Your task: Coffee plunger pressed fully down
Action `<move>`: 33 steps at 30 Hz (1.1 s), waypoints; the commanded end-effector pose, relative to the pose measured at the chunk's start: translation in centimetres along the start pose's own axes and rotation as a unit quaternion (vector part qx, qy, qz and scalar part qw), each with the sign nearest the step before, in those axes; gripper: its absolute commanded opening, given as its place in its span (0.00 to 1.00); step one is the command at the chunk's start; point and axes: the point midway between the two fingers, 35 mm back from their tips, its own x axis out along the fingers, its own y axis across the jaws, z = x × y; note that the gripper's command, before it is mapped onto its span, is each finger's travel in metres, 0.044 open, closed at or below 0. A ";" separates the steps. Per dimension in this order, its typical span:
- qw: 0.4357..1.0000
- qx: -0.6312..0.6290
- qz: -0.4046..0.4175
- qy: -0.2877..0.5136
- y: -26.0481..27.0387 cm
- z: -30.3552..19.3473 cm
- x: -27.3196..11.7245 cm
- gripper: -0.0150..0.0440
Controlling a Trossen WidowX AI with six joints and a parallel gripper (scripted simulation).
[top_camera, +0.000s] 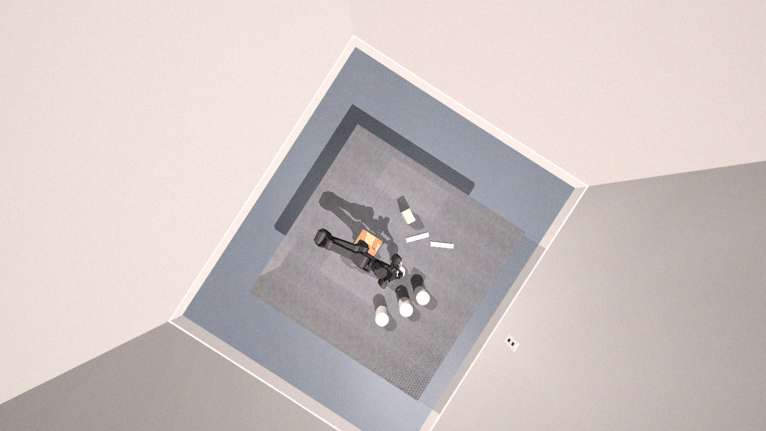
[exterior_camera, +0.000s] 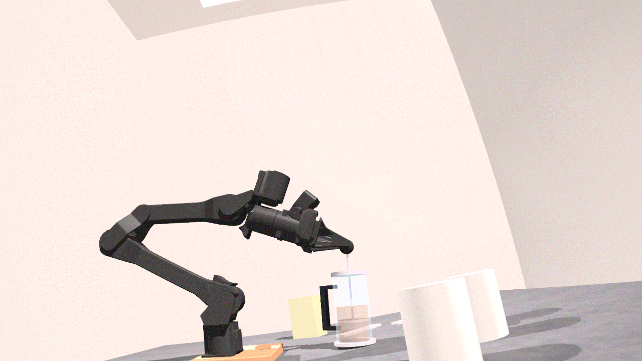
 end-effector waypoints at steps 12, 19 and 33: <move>0.999 -0.006 0.000 0.038 0.0 -2.0 1.2 0.46; 0.999 -0.006 0.000 0.038 0.0 -1.9 1.3 0.46; 0.999 -0.006 0.000 0.037 0.0 -1.7 1.5 0.46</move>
